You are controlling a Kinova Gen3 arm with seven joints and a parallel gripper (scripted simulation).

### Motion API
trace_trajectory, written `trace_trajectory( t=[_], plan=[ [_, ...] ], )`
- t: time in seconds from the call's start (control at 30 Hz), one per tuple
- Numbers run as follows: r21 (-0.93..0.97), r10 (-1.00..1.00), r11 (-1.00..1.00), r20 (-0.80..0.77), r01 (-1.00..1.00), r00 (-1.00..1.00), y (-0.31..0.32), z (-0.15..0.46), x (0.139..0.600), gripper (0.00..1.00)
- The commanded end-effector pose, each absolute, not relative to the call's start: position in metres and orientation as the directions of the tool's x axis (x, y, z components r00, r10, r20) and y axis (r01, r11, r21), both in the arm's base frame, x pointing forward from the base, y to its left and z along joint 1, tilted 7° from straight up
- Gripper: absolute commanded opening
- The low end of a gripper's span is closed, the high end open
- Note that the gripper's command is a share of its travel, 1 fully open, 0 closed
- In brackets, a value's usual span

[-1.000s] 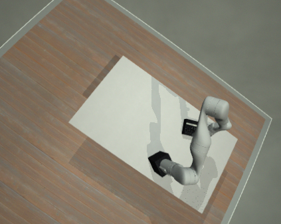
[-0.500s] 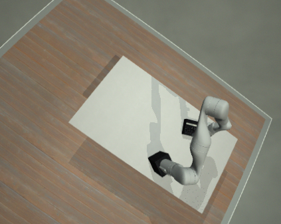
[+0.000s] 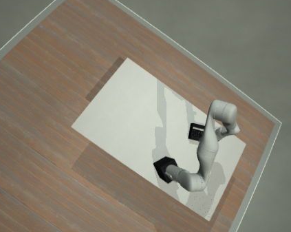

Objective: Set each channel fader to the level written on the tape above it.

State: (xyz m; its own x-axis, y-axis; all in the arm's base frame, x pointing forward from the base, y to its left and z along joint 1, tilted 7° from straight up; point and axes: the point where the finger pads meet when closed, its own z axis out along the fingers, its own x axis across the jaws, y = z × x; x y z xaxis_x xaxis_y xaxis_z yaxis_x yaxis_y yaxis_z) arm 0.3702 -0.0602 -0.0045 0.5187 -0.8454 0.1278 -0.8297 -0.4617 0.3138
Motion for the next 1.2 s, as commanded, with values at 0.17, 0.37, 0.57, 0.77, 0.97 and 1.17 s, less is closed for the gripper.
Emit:
trace_trajectory(
  t=[0.17, 0.37, 0.57, 0.77, 0.97, 1.17],
  plan=[
    [0.316, -0.848, -0.459, 0.124, -0.830, 0.516, -0.059, -0.004, 0.370, 1.00],
    [0.316, -0.848, -0.459, 0.124, -0.830, 0.516, -0.059, -0.004, 0.370, 1.00],
    [0.316, -0.848, -0.459, 0.124, -0.830, 0.516, -0.059, -0.004, 0.370, 1.00],
    [0.316, -0.848, -0.459, 0.124, -0.830, 0.516, -0.059, -0.004, 0.370, 1.00],
    [0.263, -0.869, -0.436, 0.127, -0.861, 0.479, -0.053, 0.003, 0.377, 1.00],
    [0.070, -0.935, -0.330, 0.112, -0.941, 0.336, -0.035, 0.035, 0.399, 1.00]
  ],
)
